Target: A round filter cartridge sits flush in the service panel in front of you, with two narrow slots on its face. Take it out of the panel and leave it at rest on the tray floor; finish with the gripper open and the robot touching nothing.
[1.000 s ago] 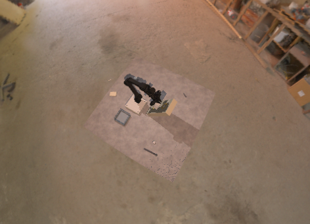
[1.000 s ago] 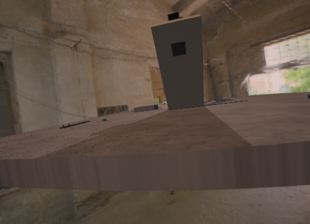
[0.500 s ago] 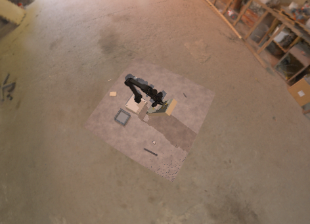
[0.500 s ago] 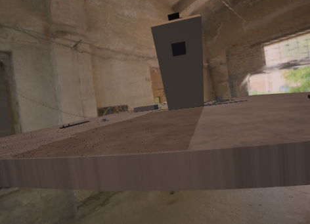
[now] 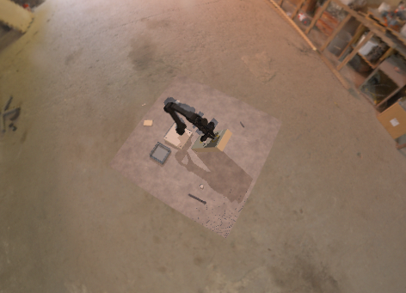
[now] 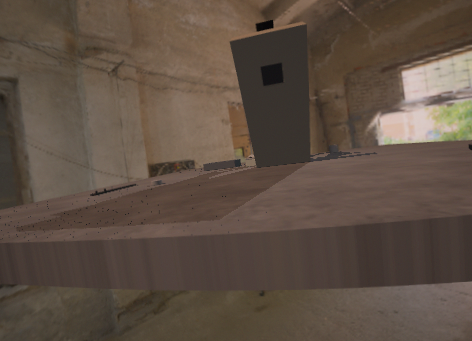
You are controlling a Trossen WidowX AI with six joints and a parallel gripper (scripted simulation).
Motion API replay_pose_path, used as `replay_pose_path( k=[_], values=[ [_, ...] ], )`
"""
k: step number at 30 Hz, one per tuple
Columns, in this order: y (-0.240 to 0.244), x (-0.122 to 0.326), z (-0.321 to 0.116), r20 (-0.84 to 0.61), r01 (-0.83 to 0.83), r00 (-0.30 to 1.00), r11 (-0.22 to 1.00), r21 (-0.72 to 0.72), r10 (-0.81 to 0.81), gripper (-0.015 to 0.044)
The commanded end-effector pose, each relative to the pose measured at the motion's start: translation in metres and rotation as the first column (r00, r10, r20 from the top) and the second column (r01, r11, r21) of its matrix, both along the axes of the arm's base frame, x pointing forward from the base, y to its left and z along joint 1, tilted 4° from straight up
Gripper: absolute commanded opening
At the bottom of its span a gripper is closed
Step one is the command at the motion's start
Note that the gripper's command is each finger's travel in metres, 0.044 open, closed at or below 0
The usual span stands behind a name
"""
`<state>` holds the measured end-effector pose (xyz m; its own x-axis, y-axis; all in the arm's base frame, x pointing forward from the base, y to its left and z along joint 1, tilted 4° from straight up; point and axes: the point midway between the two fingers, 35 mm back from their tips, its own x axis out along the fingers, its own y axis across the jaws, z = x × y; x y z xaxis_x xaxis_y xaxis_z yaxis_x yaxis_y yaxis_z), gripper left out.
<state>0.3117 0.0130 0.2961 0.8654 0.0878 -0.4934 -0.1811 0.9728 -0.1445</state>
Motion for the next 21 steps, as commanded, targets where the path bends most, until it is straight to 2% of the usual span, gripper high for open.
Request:
replay_pose_path(
  k=[1,21],
  values=[
    [-0.0008,0.0018,-0.0049,-0.012,0.006,1.0,1.0,0.001,-0.006,0.0088],
    [-0.0011,0.0016,-0.0052,-0.012,0.006,1.0,1.0,0.001,-0.006,0.0088]
  ],
)
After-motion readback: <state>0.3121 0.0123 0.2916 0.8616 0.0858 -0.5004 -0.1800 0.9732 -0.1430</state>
